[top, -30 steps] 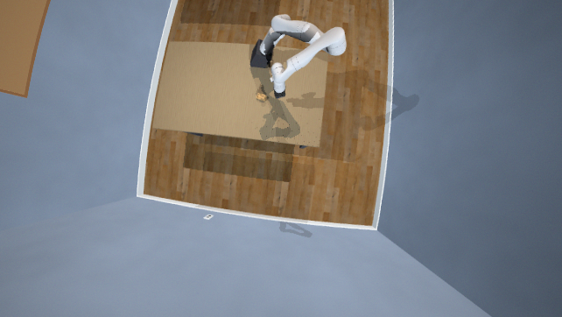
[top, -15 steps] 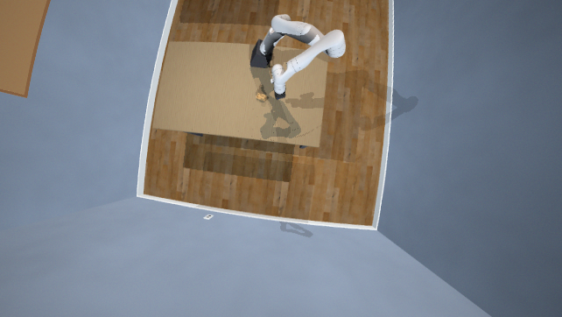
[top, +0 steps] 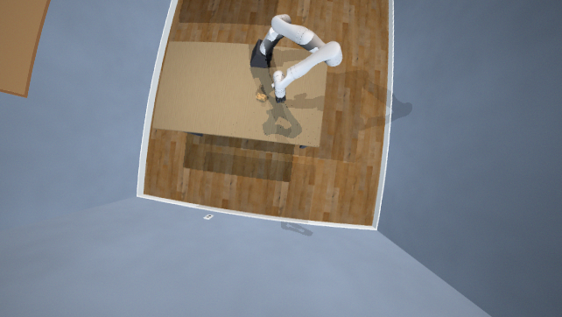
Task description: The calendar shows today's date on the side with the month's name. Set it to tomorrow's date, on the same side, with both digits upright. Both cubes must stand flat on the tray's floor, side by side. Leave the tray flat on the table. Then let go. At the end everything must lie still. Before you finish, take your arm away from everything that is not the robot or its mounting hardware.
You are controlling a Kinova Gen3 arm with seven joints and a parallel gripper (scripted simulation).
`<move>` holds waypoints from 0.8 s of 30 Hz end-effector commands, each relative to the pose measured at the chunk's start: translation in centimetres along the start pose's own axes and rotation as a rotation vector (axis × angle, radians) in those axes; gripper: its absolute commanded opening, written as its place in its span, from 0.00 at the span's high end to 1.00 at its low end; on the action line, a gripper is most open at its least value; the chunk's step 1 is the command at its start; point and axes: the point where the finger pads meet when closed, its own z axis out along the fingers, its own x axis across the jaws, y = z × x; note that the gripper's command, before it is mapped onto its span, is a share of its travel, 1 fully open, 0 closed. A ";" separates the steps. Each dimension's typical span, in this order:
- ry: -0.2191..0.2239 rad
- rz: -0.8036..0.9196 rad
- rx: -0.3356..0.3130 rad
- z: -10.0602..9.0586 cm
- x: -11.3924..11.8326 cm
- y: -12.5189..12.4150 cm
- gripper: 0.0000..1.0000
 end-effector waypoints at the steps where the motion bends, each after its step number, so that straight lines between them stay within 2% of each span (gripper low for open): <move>1: -0.004 0.004 0.012 0.7 -0.3 -0.5 0.40; 8: -0.004 0.004 0.012 2.0 -0.3 -0.5 0.40; 24: -0.004 0.004 0.012 2.0 -0.3 -0.5 0.40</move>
